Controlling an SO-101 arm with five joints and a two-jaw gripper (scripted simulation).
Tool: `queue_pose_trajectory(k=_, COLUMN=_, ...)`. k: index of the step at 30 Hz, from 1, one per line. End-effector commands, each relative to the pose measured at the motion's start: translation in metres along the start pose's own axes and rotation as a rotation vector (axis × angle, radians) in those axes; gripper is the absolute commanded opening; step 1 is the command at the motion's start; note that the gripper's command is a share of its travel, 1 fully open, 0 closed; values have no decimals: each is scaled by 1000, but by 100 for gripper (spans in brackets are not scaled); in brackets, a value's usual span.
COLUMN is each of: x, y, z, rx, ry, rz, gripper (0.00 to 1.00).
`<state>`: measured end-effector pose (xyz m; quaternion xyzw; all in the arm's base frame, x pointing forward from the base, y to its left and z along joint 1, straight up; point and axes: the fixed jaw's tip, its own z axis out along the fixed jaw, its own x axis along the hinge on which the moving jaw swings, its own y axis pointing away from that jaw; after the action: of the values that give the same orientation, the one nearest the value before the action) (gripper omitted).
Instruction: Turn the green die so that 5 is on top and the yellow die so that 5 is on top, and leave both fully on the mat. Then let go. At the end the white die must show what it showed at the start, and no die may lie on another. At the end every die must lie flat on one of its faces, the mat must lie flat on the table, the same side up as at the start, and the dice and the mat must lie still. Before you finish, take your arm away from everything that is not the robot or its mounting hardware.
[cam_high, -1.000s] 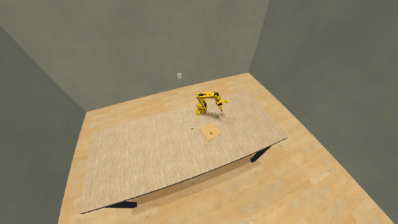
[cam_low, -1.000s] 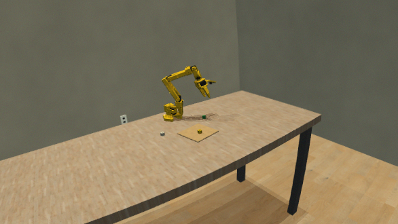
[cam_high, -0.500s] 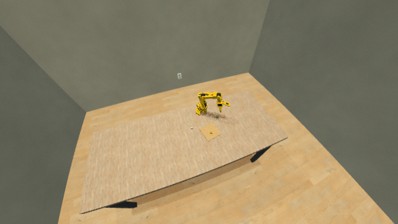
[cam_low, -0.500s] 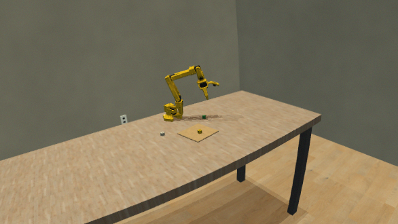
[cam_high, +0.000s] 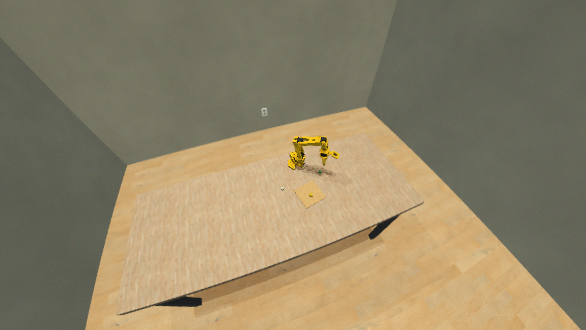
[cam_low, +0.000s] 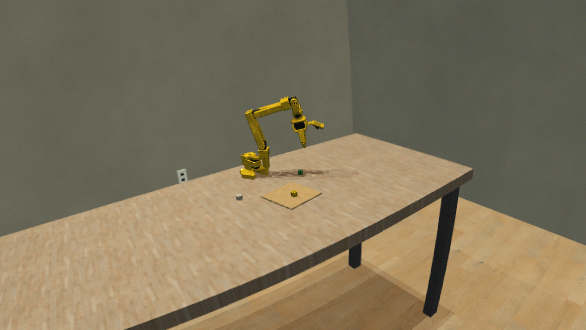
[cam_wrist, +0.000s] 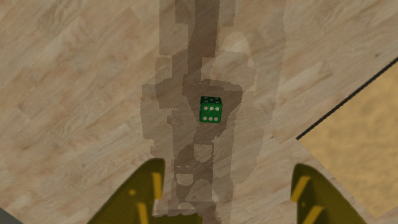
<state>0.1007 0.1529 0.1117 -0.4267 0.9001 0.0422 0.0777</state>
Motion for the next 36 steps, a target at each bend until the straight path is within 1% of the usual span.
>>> queue_pose_trajectory(k=1, x=-4, y=2, z=-6, rx=-5, ry=-30, rz=5, gripper=25)
queue_pose_trajectory(k=8, x=-4, y=2, z=-6, rx=-5, ry=-28, rz=6, gripper=25)
queue_pose_trajectory(k=12, x=-3, y=2, z=-1, rx=-3, ry=-1, rz=6, gripper=25)
queue_pose_trajectory(k=16, x=0, y=2, z=10, rx=3, ry=75, rz=6, gripper=25)
queue_pose_trajectory(k=21, x=8, y=2, z=31, rx=14, ry=220, rz=6, gripper=25)
queue_pose_trajectory(k=23, x=8, y=2, z=31, rx=14, ry=220, rz=6, gripper=25)
queue_pose_trajectory(k=27, x=17, y=1, z=48, rx=23, ry=339, rz=6, gripper=25)
queue_pose_trajectory(k=30, x=23, y=1, z=57, rx=28, ry=408, rz=6, gripper=25)
queue_pose_trajectory(k=33, x=27, y=0, z=62, rx=31, ry=451, rz=6, gripper=25)
queue_pose_trajectory(k=36, x=28, y=0, z=64, rx=32, ry=468, rz=6, gripper=25)
